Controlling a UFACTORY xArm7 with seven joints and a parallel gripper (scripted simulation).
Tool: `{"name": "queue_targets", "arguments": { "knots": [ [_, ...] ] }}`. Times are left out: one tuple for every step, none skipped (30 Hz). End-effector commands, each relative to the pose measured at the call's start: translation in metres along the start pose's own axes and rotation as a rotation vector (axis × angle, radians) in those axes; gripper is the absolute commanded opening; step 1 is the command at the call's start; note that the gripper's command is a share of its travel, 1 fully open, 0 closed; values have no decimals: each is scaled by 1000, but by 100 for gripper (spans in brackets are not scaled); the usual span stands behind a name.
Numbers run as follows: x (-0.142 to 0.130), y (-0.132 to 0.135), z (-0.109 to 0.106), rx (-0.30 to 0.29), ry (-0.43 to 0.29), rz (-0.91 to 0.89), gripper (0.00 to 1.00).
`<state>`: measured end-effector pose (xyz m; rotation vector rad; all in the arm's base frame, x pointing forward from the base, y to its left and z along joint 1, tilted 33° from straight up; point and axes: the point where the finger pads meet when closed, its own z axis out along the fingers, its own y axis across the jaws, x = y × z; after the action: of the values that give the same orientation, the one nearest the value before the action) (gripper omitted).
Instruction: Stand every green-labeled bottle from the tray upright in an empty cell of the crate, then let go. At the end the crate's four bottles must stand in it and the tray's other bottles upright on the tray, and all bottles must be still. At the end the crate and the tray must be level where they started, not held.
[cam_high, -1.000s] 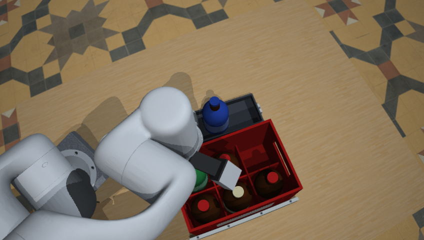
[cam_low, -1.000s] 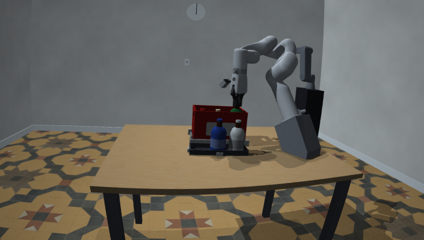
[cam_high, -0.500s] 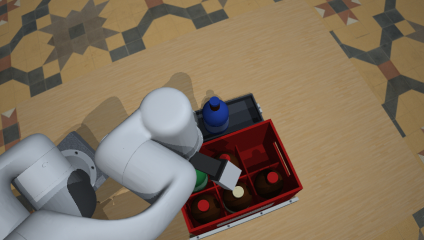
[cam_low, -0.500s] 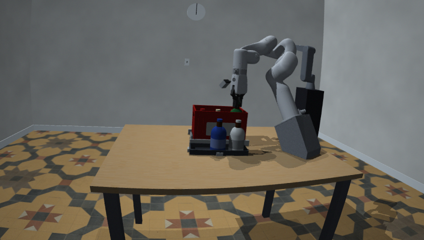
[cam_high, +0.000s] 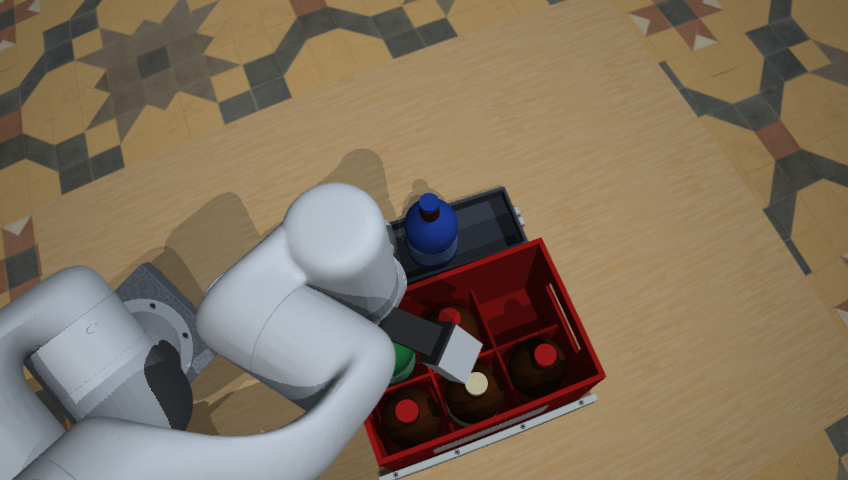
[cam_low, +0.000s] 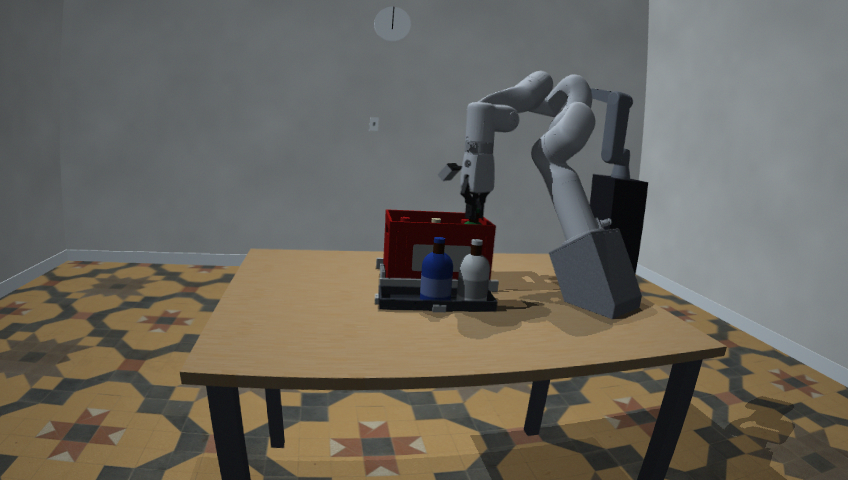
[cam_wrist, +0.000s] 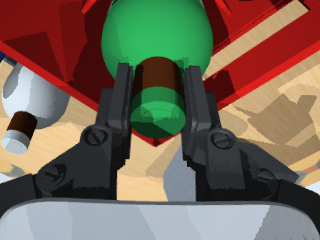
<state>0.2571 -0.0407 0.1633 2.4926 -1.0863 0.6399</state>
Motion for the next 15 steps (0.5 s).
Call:
{"name": "queue_targets", "arguments": {
  "knots": [
    [1, -1, 2, 3, 2, 1, 0],
    [1, -1, 3, 3, 2, 1, 0],
    [1, -1, 4, 3, 2, 1, 0],
    [1, -1, 6, 3, 2, 1, 0],
    [1, -1, 7, 3, 2, 1, 0],
    [1, -1, 8, 3, 2, 1, 0],
    [1, -1, 9, 3, 2, 1, 0],
    [1, -1, 11, 3, 2, 1, 0],
    [1, -1, 12, 3, 2, 1, 0],
    [1, -1, 13, 3, 2, 1, 0],
    [1, -1, 14, 3, 2, 1, 0],
    [1, -1, 15, 3, 2, 1, 0],
    [1, -1, 16, 3, 2, 1, 0],
    [1, -1, 17, 3, 2, 1, 0],
    [1, -1, 18, 3, 2, 1, 0]
  ]
}}
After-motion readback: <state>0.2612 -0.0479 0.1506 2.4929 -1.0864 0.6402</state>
